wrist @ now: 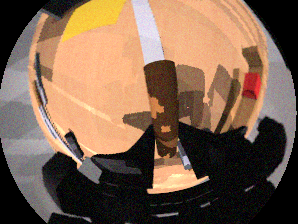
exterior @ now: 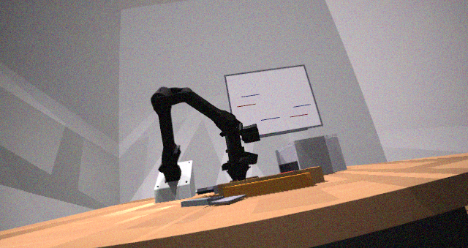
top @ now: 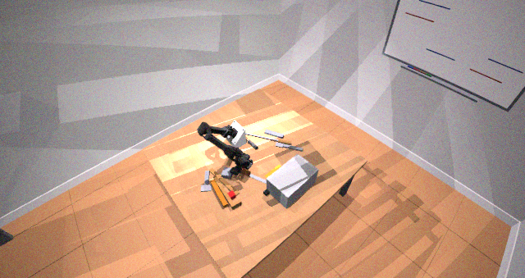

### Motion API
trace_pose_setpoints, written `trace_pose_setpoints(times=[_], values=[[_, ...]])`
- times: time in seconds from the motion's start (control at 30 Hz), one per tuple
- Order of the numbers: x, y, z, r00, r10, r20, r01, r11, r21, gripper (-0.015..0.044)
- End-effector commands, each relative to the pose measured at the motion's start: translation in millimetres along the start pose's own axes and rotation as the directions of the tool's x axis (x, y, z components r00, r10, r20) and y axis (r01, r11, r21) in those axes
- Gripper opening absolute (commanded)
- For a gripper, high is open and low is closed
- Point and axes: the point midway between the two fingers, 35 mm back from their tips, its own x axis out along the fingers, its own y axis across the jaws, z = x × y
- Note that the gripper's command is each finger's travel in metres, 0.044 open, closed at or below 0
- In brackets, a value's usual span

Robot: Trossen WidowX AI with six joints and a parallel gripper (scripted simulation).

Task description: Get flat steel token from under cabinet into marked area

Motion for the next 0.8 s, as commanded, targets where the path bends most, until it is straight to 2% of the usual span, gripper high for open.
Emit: trace_pose_setpoints(times=[0.0, 0.77], values=[[-0.3, -0.8, 6.7, 1.000, -0.002, 0.001, 0.002, 1.000, 0.002, 0.0000], [-0.5, 0.1, 35.7, 1.000, -0.002, 0.002, 0.002, 1.000, 0.003, 0.0000]])
